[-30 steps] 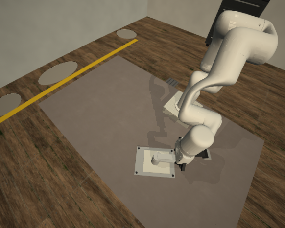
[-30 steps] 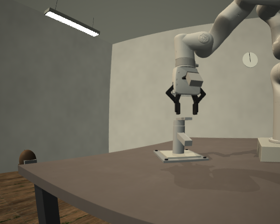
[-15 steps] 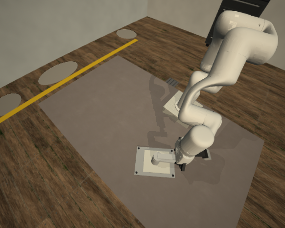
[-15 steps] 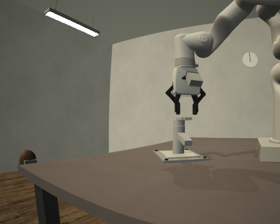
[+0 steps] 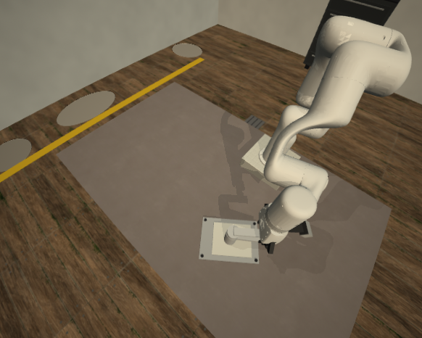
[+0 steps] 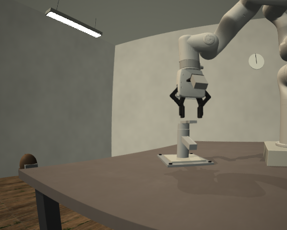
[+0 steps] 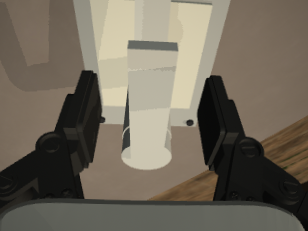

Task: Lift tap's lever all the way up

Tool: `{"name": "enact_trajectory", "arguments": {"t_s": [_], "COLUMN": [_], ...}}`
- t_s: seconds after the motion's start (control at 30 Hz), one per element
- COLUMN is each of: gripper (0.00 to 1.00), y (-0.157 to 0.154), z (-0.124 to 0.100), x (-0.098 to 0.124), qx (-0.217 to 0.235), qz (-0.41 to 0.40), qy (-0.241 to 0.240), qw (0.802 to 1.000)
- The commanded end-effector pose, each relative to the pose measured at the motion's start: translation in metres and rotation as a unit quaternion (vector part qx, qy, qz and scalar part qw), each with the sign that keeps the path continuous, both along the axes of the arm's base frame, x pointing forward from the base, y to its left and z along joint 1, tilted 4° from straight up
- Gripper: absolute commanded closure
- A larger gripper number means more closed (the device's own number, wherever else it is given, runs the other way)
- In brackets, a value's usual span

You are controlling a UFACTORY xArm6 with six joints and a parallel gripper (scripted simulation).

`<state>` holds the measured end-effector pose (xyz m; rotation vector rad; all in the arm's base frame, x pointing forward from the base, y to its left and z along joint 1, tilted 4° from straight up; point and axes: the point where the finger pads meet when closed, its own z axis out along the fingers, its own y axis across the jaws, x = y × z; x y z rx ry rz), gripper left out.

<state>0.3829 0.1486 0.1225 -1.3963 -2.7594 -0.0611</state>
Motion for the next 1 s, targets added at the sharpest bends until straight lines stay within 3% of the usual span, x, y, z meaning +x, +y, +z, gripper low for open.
{"name": "enact_trajectory", "arguments": {"t_s": [0.0,0.97], "gripper": [0.35,0.35], "y": [0.001,0.002], "z": [0.0,-0.024], "x": [0.001,0.001], "qx": [0.001,0.001], "qz": [0.0,0.0], "qy": [-0.002,-0.002], "qw": [1.0,1.0]}}
